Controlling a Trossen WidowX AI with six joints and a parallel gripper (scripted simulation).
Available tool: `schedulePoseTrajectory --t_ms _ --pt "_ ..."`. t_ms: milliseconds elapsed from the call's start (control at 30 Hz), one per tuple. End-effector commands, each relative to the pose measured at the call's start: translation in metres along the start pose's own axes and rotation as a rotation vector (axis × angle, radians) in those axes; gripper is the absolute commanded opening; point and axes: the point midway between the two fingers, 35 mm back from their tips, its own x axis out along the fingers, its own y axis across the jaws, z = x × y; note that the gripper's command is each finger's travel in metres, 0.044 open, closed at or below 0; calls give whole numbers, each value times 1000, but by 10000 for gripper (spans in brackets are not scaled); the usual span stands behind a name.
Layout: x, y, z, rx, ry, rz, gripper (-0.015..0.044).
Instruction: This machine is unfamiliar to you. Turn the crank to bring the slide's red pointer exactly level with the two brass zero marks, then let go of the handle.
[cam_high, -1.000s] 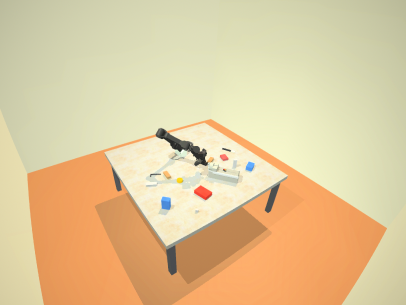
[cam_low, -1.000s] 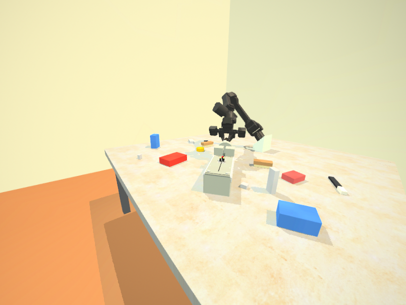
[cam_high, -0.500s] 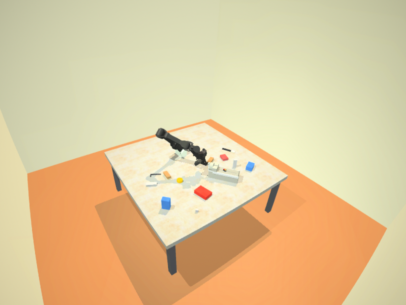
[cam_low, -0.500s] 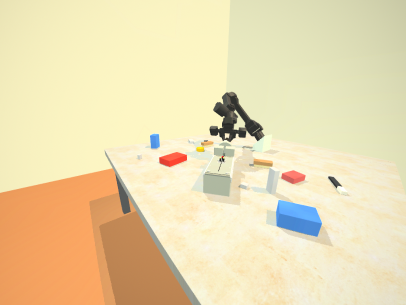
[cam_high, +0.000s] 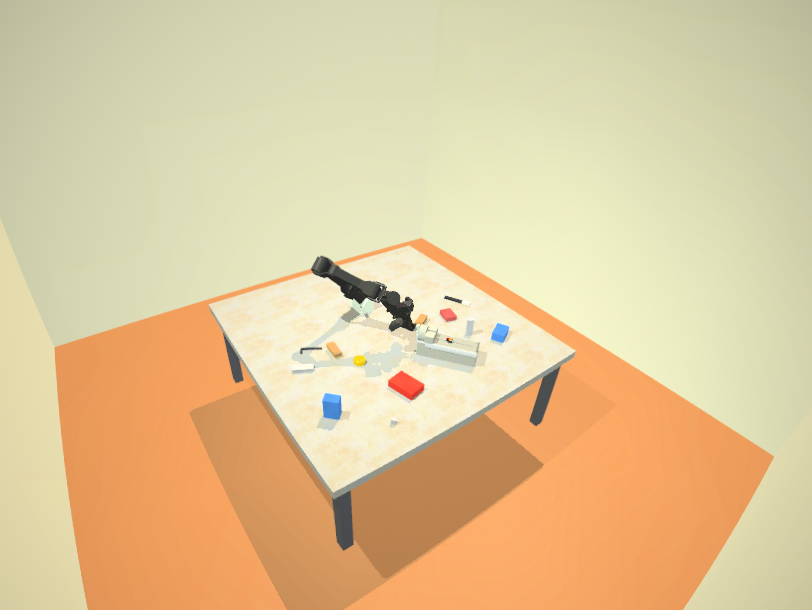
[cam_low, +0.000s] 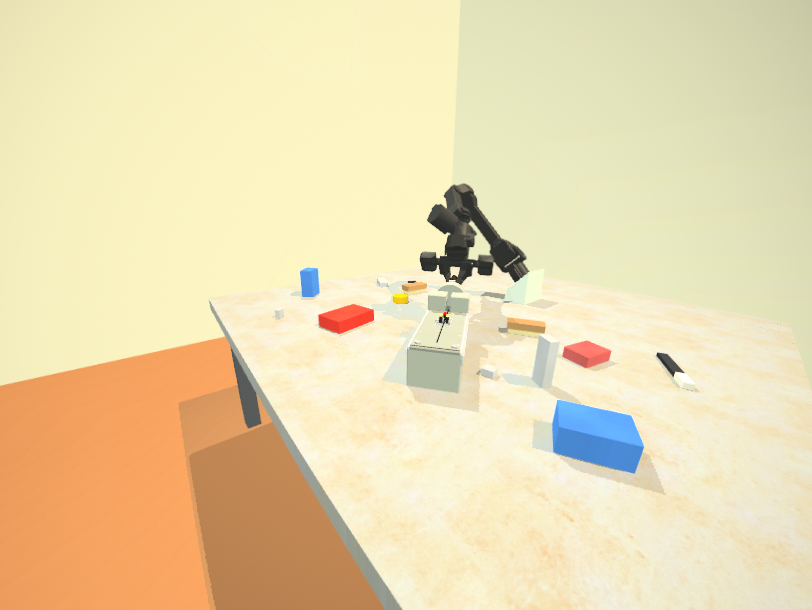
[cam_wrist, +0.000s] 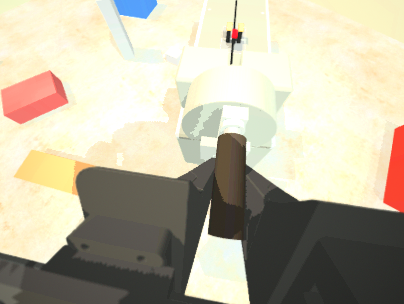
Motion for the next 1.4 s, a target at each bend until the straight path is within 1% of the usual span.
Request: schedulePoseTrajectory --t_ms 0,1367 --pt "0 9 0 -14 -2 19 0" --pt "1 13 -1 -14 -2 20 0"
